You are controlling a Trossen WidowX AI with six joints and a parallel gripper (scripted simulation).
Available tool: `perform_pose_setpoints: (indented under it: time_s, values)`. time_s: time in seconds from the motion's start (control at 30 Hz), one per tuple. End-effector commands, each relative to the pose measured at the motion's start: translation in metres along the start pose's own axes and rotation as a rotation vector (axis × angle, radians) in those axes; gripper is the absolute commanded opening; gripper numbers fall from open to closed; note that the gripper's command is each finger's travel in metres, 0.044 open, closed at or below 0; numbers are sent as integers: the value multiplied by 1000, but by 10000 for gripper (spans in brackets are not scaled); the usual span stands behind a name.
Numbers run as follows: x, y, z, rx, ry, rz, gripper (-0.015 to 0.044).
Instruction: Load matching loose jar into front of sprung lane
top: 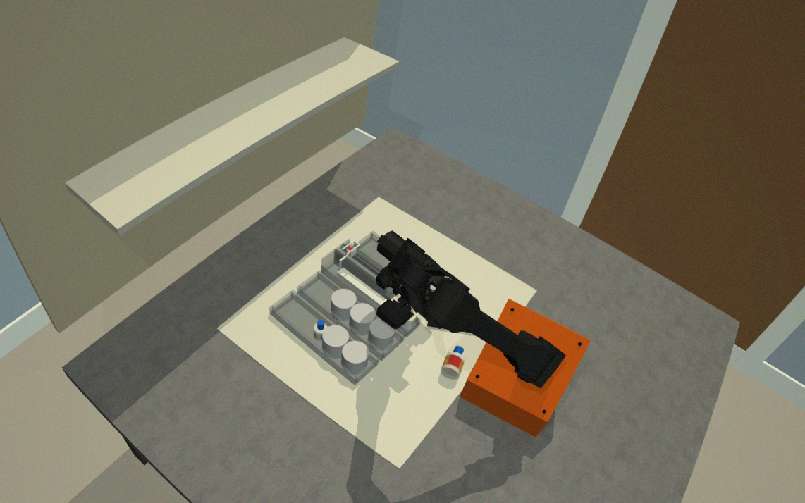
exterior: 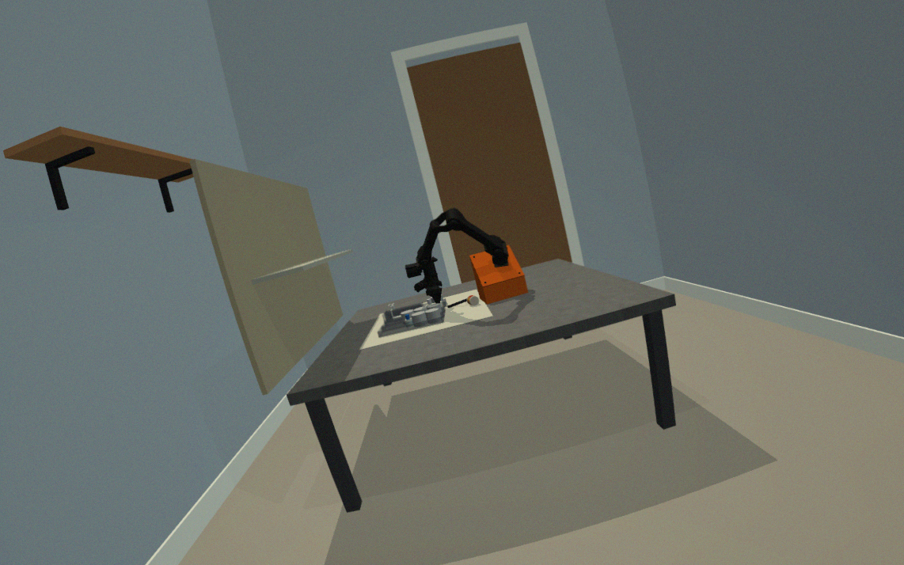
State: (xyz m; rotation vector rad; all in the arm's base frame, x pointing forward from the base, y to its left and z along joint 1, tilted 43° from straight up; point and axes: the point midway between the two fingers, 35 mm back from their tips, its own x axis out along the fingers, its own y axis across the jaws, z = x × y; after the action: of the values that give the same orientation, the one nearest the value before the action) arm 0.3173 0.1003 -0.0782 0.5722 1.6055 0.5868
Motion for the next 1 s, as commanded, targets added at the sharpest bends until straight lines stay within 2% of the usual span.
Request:
perform_pose_setpoints:
  time_s: [0.0, 0.4, 0.77, 0.97]
  values:
    - [0, 0, -1, -4, -4, 5, 0]
    - [0, 0, -1, -4, -4, 5, 0]
    - [0, 0, -1, -4, -4, 5, 280]
    - [-8, -1, -1, -4, -4, 4, 280]
